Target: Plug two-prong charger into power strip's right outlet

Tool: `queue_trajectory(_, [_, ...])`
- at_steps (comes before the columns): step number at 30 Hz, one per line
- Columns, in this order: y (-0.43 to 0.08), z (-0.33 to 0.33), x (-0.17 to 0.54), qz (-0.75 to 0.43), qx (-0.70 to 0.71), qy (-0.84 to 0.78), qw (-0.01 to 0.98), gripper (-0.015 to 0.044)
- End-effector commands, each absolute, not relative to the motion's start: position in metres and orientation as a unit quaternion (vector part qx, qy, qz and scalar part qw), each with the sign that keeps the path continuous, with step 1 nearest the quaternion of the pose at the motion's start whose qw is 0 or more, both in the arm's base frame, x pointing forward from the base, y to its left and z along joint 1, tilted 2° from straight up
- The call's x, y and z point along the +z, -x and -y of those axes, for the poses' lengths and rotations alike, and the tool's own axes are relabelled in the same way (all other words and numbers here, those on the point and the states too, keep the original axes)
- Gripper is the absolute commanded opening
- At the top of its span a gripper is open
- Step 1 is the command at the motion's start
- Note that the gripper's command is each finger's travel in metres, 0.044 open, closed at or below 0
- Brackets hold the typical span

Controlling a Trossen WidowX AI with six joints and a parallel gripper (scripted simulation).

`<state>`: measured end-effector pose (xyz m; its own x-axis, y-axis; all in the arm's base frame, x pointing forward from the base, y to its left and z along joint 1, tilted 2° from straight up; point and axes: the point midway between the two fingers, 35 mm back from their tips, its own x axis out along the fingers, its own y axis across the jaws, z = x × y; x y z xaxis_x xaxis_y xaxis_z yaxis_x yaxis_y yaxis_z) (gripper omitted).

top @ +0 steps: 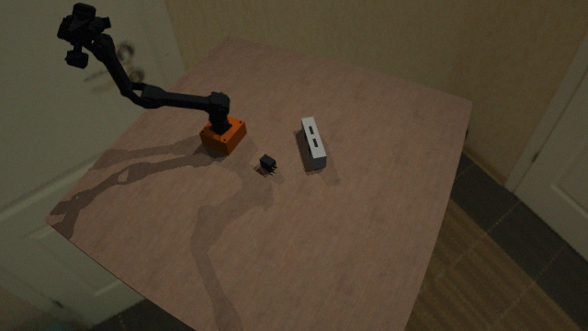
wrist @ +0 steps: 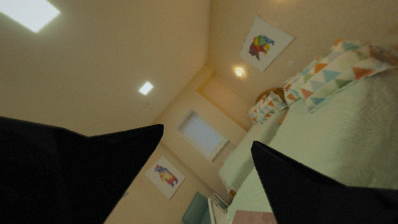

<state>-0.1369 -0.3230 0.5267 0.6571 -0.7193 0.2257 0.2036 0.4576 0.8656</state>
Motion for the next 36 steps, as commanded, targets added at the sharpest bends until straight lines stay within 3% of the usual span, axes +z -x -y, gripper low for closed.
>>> queue_trajectory(1, [0.137,0.323,0.527,0.299,-0.288,-0.434,0.800,0.0426])
queue_trajectory(7, [0.138,0.304,0.543,0.331,-0.273,-0.416,0.802,0.0440])
queue_trajectory(17, [0.077,0.232,0.591,0.321,-0.245,-0.298,0.865,0.0440])
queue_trajectory(36, [-0.010,0.138,0.612,0.280,-0.181,-0.196,0.922,0.0440])
